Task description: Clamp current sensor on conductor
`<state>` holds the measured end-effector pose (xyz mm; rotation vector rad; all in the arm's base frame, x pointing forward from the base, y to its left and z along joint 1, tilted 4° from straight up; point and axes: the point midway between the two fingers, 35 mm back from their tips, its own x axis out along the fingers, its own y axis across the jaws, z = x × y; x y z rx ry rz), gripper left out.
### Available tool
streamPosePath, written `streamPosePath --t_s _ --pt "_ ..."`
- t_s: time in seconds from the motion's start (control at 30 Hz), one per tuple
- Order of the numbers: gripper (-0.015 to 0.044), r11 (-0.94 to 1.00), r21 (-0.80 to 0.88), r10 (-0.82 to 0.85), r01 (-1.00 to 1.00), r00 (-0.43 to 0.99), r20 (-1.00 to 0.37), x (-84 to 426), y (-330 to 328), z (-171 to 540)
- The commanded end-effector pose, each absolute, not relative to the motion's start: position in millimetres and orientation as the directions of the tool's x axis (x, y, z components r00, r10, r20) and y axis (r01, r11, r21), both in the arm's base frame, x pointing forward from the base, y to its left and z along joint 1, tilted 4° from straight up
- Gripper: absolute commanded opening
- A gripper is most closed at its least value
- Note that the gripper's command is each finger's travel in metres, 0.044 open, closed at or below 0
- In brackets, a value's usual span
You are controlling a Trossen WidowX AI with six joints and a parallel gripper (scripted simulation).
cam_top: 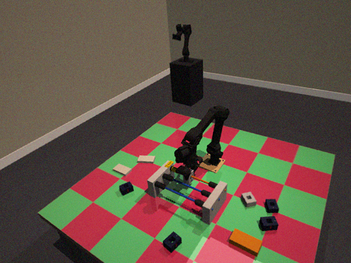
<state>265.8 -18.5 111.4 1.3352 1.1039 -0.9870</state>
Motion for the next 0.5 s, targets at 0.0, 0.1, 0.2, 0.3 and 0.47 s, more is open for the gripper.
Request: streamPosePath --t_s 0.0,0.1,0.2,0.3,0.47 --pt "0.0000 0.022 0.222 0.071 0.975 0.220 -0.973 266.4 -18.6 111.4" --pt "0.0000 0.022 0.222 0.071 0.975 0.220 -0.973 266.4 -18.6 111.4" --pt "0.0000 0.023 0.207 0.071 0.978 0.205 -0.976 265.7 -18.6 111.3" --pt "0.0000 0.025 0.184 0.071 0.983 0.182 -0.981 264.6 -18.5 111.3" --pt "0.0000 0.025 0.183 0.071 0.983 0.181 -0.981 264.6 -18.5 111.3"
